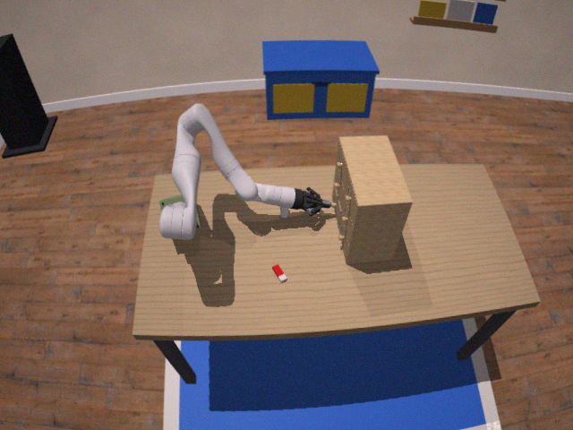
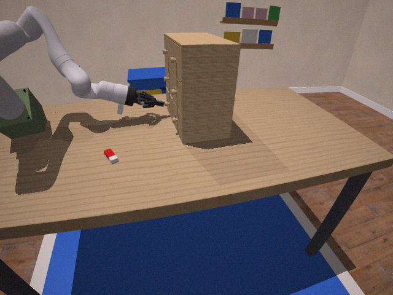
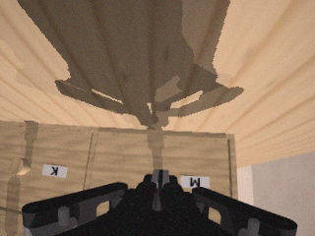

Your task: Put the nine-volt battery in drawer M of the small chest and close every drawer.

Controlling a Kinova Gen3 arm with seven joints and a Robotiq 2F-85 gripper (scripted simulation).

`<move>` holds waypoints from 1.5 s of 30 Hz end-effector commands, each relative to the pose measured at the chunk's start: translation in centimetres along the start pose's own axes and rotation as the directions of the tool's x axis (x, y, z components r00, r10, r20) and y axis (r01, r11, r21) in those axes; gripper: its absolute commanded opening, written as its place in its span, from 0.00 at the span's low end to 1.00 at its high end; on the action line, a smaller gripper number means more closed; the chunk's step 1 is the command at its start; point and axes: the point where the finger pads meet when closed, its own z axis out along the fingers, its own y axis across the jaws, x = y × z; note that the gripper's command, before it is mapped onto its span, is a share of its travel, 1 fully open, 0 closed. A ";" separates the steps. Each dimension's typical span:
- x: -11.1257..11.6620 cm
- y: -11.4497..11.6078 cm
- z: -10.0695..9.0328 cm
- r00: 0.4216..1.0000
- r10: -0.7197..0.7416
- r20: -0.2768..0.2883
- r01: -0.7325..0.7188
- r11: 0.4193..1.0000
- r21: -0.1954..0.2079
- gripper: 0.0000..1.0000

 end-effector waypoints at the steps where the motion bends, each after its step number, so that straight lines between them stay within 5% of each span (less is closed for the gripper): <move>1: 0.0 0.0 -0.1 1.000 0.000 0.001 0.000 1.000 -0.001 0.00; 13: 1.5 0.0 -4.3 1.000 0.000 0.001 0.000 1.000 -0.001 0.00; 21: 1.5 0.0 -4.7 1.000 0.000 0.001 0.000 1.000 -0.001 0.00; 33: -3.7 0.0 -11.5 1.000 0.000 0.001 0.000 1.000 -0.001 0.00; 45: -4.1 0.0 -12.1 1.000 0.000 -0.002 0.000 1.000 -0.001 0.00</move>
